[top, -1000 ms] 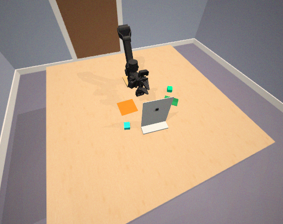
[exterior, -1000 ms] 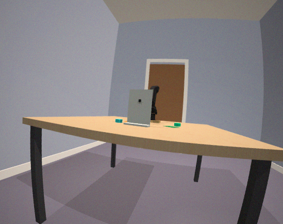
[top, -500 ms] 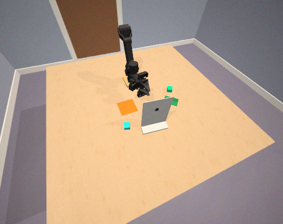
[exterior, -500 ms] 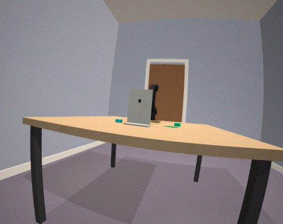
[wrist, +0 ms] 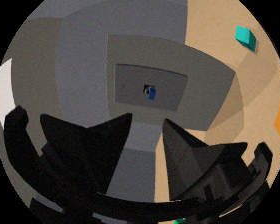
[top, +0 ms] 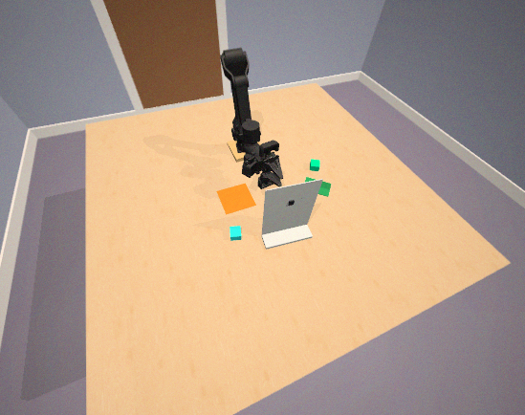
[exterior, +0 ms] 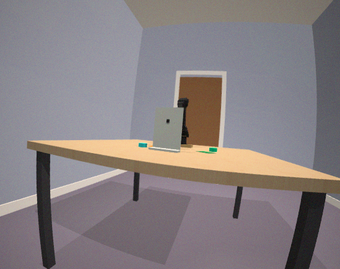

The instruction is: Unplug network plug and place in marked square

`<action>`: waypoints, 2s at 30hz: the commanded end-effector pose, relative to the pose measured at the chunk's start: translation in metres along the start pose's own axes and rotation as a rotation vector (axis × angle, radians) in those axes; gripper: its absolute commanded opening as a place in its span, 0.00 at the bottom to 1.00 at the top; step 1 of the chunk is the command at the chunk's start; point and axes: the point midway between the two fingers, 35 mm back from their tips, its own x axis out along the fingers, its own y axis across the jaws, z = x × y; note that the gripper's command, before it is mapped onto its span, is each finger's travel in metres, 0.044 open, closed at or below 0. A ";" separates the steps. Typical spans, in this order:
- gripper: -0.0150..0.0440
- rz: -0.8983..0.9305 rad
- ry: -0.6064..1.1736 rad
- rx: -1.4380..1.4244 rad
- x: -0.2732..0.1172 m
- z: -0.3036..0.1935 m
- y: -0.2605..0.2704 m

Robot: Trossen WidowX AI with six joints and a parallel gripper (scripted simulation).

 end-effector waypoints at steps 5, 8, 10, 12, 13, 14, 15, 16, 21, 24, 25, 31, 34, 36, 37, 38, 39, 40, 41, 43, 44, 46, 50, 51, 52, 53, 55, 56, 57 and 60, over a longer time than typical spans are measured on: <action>0.52 0.001 0.003 0.004 0.012 0.002 -0.001; 0.52 0.001 0.003 0.004 0.016 0.004 -0.001; 0.52 0.001 0.003 0.004 0.019 0.004 0.000; 0.52 0.001 0.003 0.004 0.022 0.005 0.000; 0.52 0.002 0.003 0.004 0.023 0.006 0.000; 0.52 0.002 0.003 0.004 0.025 0.006 0.000; 0.52 0.002 0.003 0.004 0.026 0.006 0.000; 0.52 0.002 0.003 0.004 0.028 0.007 0.000; 0.52 0.003 0.003 0.004 0.035 0.009 0.001; 0.52 0.003 0.003 0.004 0.040 0.010 0.001; 0.52 0.003 0.003 0.003 0.041 0.010 0.001; 0.52 0.004 0.003 0.003 0.050 0.013 0.001; 0.52 0.005 0.003 0.003 0.055 0.014 0.001; 0.52 0.005 0.003 0.003 0.058 0.015 0.001; 0.52 0.005 0.003 0.003 0.059 0.015 0.001; 0.52 0.005 0.003 0.003 0.060 0.015 0.001; 0.52 0.005 0.003 0.003 0.062 0.016 0.000; 0.52 0.005 0.003 0.003 0.063 0.016 0.000; 0.52 0.005 0.003 0.003 0.064 0.016 0.000; 0.47 0.005 0.003 0.003 0.064 0.016 0.000; 0.43 0.005 0.003 0.003 0.064 0.016 0.000; 0.37 0.005 0.003 0.003 0.064 0.016 0.000; 0.33 0.005 0.003 0.003 0.064 0.016 0.000; 0.32 0.005 0.003 0.003 0.064 0.016 0.000; 0.31 0.005 0.003 0.003 0.064 0.016 0.000; 0.29 0.005 0.003 0.003 0.064 0.016 0.000; 0.27 0.005 0.003 0.003 0.064 0.016 0.000; 0.26 0.005 0.003 0.003 0.064 0.016 0.000; 0.25 0.005 0.003 0.003 0.064 0.016 0.000; 0.25 0.005 0.003 0.003 0.063 0.016 0.000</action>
